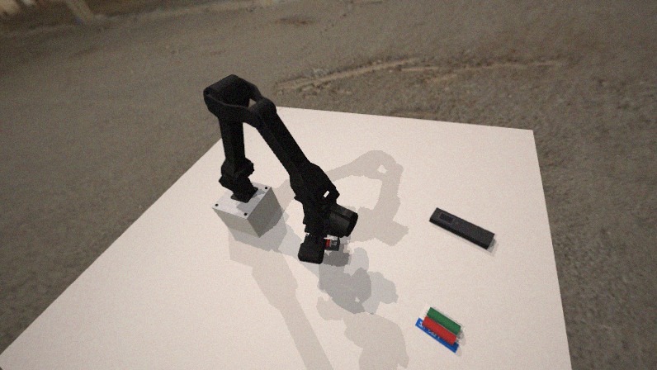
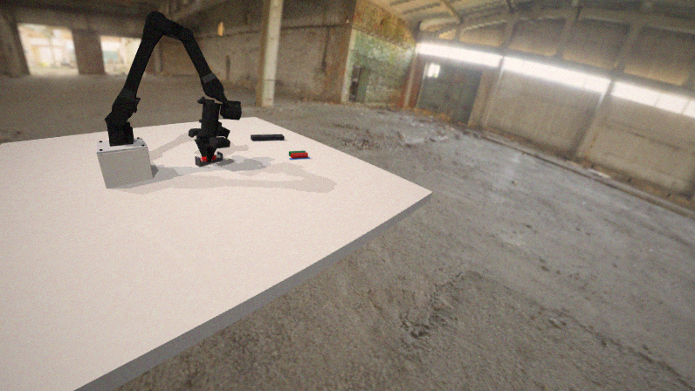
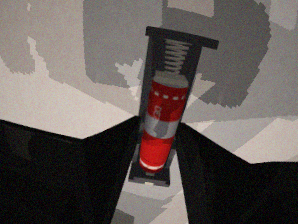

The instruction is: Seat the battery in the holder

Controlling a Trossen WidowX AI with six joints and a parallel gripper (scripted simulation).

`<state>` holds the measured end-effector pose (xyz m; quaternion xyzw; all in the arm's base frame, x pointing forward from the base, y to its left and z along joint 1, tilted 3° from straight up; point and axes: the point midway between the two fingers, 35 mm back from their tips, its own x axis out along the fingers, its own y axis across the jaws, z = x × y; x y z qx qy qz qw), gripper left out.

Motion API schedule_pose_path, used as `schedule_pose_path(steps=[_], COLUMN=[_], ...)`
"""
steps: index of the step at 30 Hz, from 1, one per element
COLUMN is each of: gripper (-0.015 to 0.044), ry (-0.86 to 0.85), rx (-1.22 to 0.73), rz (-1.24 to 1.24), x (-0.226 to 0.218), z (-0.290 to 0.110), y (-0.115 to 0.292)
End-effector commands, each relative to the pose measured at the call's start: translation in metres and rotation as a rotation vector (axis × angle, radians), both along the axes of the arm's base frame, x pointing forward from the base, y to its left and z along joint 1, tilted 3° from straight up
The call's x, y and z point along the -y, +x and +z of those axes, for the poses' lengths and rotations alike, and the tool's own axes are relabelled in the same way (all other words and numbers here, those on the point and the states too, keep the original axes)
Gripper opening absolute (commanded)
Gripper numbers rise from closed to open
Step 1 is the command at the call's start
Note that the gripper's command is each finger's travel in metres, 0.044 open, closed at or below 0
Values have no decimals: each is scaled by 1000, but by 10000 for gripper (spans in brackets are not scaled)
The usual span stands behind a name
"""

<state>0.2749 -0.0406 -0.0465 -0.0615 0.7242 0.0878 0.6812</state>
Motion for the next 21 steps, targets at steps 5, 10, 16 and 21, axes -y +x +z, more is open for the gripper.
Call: schedule_pose_path(steps=[5,10,16,21], gripper=[166,166,245,376], ry=[0,0,-1,-1], rx=[0,0,0,1], rz=[2,0,-2,0], x=[0,1,1,3], z=[5,15,26,74], y=[0,-1,0,-3])
